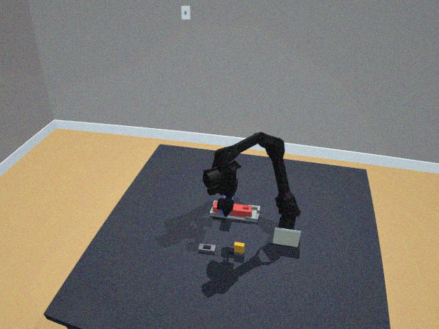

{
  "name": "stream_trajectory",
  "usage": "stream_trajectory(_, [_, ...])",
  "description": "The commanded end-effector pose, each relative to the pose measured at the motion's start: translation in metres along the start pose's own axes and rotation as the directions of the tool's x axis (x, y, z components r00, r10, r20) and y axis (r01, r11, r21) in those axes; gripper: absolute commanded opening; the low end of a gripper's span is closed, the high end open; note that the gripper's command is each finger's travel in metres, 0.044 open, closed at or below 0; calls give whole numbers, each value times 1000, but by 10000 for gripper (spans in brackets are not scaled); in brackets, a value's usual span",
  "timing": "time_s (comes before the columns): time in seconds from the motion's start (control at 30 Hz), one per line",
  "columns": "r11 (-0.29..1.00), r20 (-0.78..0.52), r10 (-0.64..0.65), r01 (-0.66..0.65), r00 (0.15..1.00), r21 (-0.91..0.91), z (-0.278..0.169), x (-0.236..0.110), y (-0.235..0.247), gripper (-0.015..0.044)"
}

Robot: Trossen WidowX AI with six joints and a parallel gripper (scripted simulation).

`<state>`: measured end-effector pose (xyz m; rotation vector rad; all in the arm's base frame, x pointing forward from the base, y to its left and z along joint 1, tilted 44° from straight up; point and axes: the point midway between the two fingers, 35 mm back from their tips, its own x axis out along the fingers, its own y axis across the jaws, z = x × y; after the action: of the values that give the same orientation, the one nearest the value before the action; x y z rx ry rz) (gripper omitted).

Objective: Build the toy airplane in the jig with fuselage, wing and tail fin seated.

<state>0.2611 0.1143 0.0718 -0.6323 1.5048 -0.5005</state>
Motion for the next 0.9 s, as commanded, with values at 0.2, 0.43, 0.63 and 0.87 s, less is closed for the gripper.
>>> stream_trajectory(0.2, [994, -28, -25, 28, 999, 106, -65, 13, 99, 440])
stream_trajectory(0.43, [994, -27, -25, 28, 999, 106, -64, 35, 100, 440])
stream_trajectory(0.63, [994, -27, -26, 29, 999, 107, -66, 70, 98, 440])
stream_trajectory(0.87, [994, -27, -26, 29, 999, 107, -67, 86, 97, 440])
